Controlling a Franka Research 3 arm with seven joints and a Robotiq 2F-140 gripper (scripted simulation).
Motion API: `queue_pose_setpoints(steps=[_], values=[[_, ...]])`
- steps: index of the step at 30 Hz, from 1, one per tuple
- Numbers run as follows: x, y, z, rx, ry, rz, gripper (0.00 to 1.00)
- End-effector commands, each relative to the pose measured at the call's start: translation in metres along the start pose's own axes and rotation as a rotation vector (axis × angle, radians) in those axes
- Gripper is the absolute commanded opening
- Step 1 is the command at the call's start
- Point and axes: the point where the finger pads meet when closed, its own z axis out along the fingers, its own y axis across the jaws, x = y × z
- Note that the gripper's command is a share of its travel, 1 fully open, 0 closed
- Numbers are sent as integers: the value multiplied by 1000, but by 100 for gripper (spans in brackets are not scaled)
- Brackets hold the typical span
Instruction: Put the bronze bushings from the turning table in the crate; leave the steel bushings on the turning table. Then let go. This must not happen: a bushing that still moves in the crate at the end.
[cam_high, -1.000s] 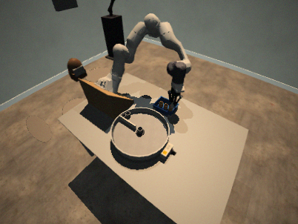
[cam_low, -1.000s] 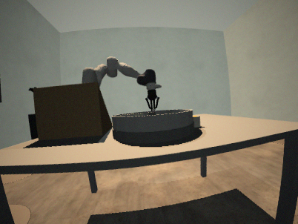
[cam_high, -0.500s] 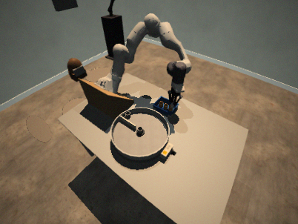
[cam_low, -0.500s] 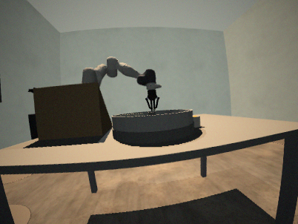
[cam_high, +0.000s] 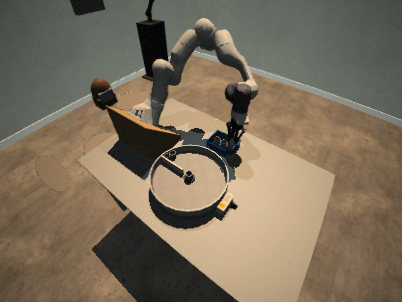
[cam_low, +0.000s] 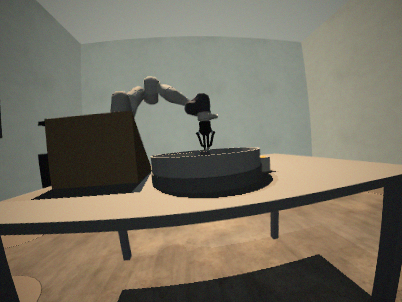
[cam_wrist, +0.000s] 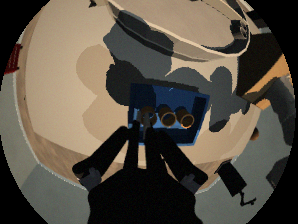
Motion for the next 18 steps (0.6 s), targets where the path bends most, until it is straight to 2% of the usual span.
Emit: queue_pose_setpoints(steps=[1, 18], values=[[-1, -2, 1, 3, 0, -3, 0], [-1, -1, 5, 3, 0, -3, 0]])
